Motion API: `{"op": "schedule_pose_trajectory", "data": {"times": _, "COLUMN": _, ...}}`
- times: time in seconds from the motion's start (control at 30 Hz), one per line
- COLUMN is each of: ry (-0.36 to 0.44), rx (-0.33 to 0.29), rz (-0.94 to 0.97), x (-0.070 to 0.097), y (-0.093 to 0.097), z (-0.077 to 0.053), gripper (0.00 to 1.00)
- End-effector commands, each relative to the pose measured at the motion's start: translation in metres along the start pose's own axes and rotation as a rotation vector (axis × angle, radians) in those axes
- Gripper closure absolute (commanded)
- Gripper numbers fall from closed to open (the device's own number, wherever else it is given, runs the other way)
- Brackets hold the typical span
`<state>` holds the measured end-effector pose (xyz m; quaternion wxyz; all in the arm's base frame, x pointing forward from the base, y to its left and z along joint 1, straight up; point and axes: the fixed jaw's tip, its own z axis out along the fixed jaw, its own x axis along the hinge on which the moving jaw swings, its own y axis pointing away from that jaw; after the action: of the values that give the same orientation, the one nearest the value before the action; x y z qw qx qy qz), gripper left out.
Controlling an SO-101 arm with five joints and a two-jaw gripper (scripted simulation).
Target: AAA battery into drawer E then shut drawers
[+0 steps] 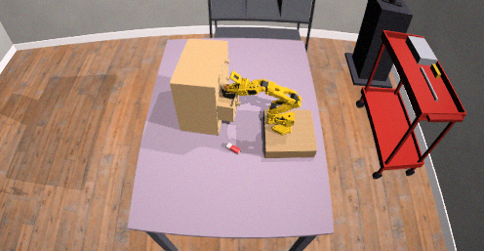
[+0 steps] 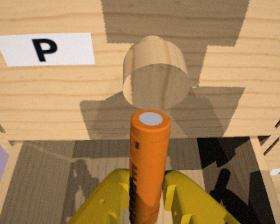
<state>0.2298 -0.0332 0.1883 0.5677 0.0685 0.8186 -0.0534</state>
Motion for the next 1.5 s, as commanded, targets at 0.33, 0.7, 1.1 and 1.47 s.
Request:
{"op": "schedule_pose_trajectory", "data": {"times": 0.33, "ry": -0.008, "rx": -0.012, "rz": 0.004, "x": -0.001, "y": 0.003, "z": 0.0, "gripper": 1.0}}
{"op": "schedule_pose_trajectory", "data": {"times": 0.7, "ry": -0.008, "rx": -0.012, "rz": 0.004, "x": -0.001, "y": 0.003, "z": 0.0, "gripper": 1.0}}
{"op": "schedule_pose_trajectory", "data": {"times": 1.1, "ry": -0.008, "rx": -0.005, "rz": 0.006, "x": 0.018, "y": 0.001, "z": 0.006, "gripper": 1.0}}
{"op": "schedule_pose_trajectory", "data": {"times": 1.47, "ry": -0.008, "rx": -0.005, "rz": 0.007, "x": 0.02, "y": 0.001, "z": 0.006, "gripper": 1.0}}
